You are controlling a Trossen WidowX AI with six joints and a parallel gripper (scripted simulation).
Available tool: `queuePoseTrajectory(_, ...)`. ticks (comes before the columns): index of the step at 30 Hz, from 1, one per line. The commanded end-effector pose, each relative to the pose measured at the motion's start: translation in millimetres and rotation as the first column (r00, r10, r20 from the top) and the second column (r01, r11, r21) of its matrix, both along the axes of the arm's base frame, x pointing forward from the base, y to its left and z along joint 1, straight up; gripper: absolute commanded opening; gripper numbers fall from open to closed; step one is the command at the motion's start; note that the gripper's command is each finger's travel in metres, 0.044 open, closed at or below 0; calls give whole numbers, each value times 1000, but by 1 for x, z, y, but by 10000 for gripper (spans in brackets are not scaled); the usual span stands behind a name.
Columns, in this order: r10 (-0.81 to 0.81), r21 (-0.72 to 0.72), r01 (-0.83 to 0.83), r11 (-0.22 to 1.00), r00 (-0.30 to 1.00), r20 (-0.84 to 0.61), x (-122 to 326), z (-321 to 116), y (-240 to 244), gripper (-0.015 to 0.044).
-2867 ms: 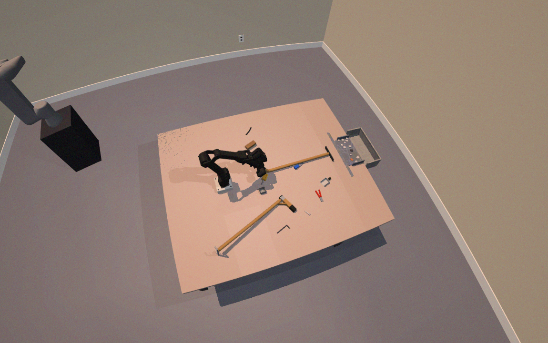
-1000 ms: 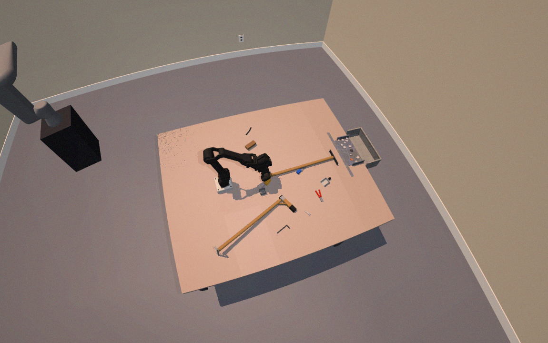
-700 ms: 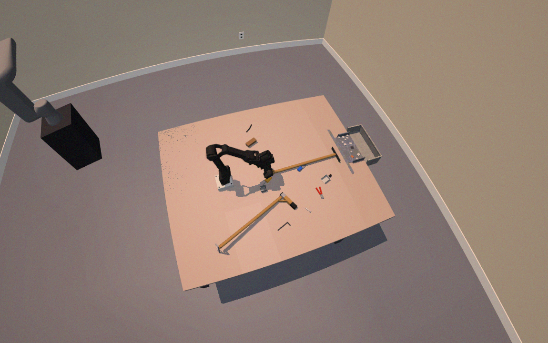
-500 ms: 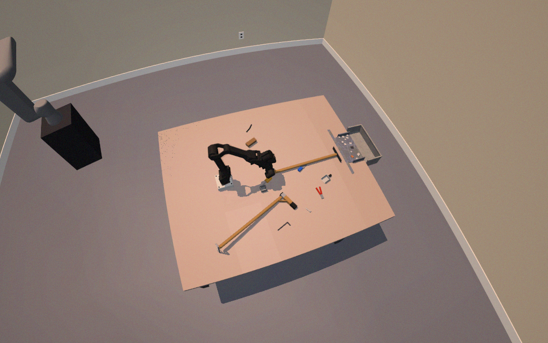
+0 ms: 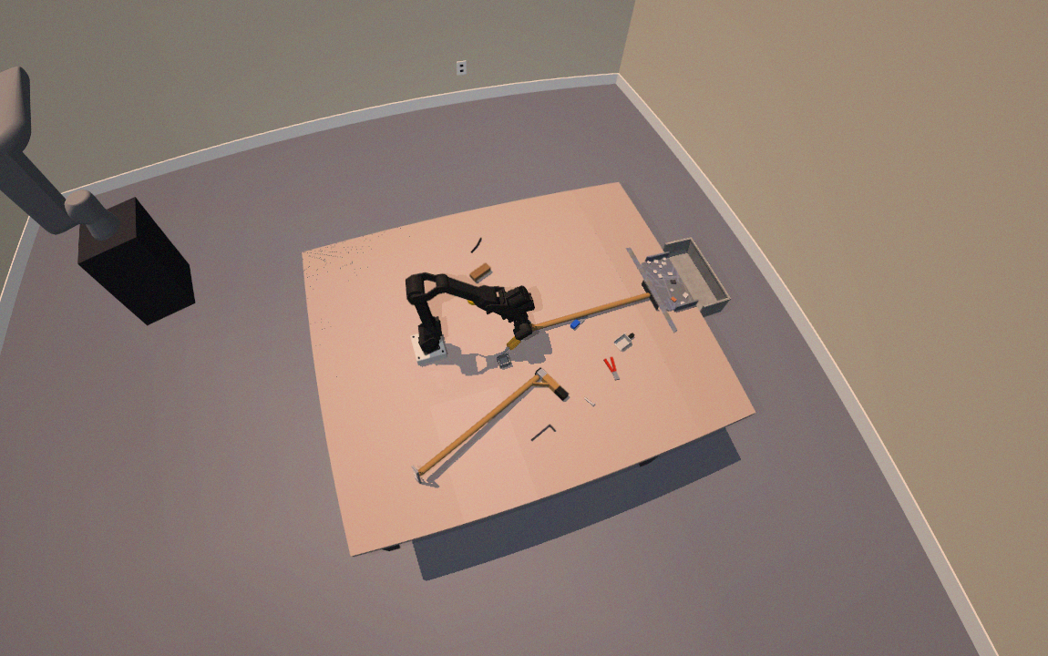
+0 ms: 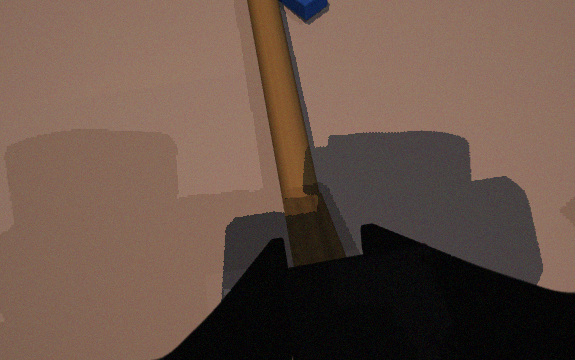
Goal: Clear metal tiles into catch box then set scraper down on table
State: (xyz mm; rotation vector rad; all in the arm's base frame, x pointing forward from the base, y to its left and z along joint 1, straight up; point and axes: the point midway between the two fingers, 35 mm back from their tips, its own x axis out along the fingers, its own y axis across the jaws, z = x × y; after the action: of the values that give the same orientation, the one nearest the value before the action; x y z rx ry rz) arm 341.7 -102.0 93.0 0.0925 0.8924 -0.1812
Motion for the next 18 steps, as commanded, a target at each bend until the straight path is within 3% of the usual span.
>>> queuePoseTrajectory(1,-10,-9,10,1000,1000,24,11,7,-4,0)
queuePoseTrajectory(18,-14,-10,14,1000,1000,28,37,4,-10,0)
